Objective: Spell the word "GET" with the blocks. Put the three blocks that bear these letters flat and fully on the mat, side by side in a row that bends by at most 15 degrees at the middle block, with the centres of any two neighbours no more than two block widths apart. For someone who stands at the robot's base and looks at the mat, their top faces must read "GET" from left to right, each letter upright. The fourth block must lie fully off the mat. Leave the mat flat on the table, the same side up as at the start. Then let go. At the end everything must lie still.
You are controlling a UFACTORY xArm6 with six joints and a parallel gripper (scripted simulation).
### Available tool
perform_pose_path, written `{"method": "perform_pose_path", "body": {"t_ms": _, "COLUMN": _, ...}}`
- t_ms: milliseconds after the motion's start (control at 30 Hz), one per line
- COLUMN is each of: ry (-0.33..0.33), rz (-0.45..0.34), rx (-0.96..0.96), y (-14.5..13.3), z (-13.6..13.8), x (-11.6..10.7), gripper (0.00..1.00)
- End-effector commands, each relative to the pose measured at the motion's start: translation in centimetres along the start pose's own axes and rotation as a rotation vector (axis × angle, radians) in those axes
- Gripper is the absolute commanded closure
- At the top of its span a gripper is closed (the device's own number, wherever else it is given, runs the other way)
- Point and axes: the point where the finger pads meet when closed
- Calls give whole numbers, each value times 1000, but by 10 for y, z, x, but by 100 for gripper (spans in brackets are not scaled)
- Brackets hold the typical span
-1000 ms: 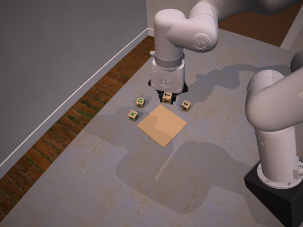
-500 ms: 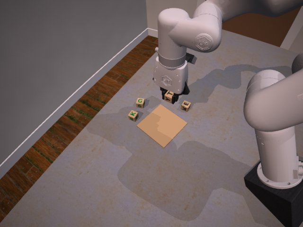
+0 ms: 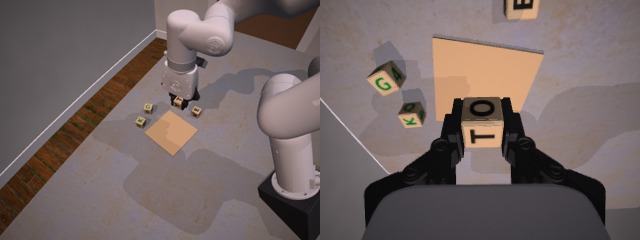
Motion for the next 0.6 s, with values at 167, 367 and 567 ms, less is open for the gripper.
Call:
{"method": "perform_pose_path", "body": {"t_ms": 167, "ry": 1, "rz": -1, "rx": 0, "y": 0, "z": -1, "x": 26, "gripper": 73}}
{"method": "perform_pose_path", "body": {"t_ms": 367, "ry": 1, "rz": -1, "rx": 0, "y": -1, "z": -1, "x": 45, "gripper": 73}}
{"method": "perform_pose_path", "body": {"t_ms": 567, "ry": 1, "rz": -1, "rx": 0, "y": -1, "z": -1, "x": 72, "gripper": 73}}
Point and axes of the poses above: the point where the finger pads meet when closed, its own x axis out along the fingers, its own z axis across the jaws, y = z × x, and after that the axes turned 2 degrees about x, right-handed
